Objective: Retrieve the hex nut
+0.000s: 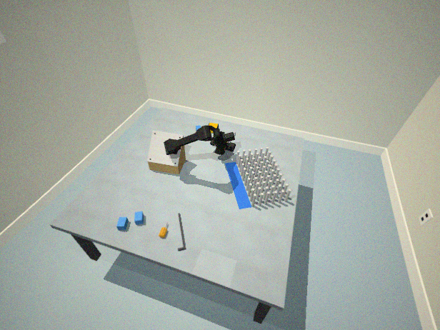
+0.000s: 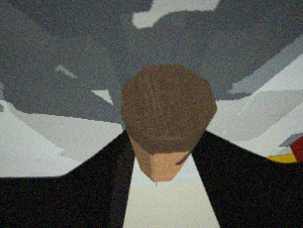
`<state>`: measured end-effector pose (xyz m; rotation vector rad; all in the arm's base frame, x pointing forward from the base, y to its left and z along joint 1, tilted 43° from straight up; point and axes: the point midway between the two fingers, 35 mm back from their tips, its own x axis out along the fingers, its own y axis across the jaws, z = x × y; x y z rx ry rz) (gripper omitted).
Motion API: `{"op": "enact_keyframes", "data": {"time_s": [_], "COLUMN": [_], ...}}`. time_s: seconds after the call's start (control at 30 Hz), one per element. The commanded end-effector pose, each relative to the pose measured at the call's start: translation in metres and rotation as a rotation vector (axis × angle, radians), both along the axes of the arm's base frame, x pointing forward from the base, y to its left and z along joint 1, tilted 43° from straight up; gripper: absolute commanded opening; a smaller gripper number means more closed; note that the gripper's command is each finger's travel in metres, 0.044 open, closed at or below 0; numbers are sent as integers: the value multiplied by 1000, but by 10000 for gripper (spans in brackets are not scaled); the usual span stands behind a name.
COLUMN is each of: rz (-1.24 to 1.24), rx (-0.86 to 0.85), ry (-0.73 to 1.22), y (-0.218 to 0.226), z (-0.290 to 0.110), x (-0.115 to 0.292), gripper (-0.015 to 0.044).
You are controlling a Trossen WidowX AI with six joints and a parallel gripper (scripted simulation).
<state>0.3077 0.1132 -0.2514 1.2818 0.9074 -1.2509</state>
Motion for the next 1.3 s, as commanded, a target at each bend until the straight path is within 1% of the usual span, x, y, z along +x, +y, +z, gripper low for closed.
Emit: {"op": "enact_keyframes", "data": {"time_s": [0.0,0.13,0.4,0.7,0.97,1.27], "rz": [3,2,1,0,-6,-83], "rx": [1,4,8,10,12,37], "ry": [0,0,1,1,-4,-71], "y": [1,21,70,117,116,88], "z": [0,19,68,125,130,173], "x": [0,5,7,-7,-5,17], "gripper": [102,0,0,0,0,0]}}
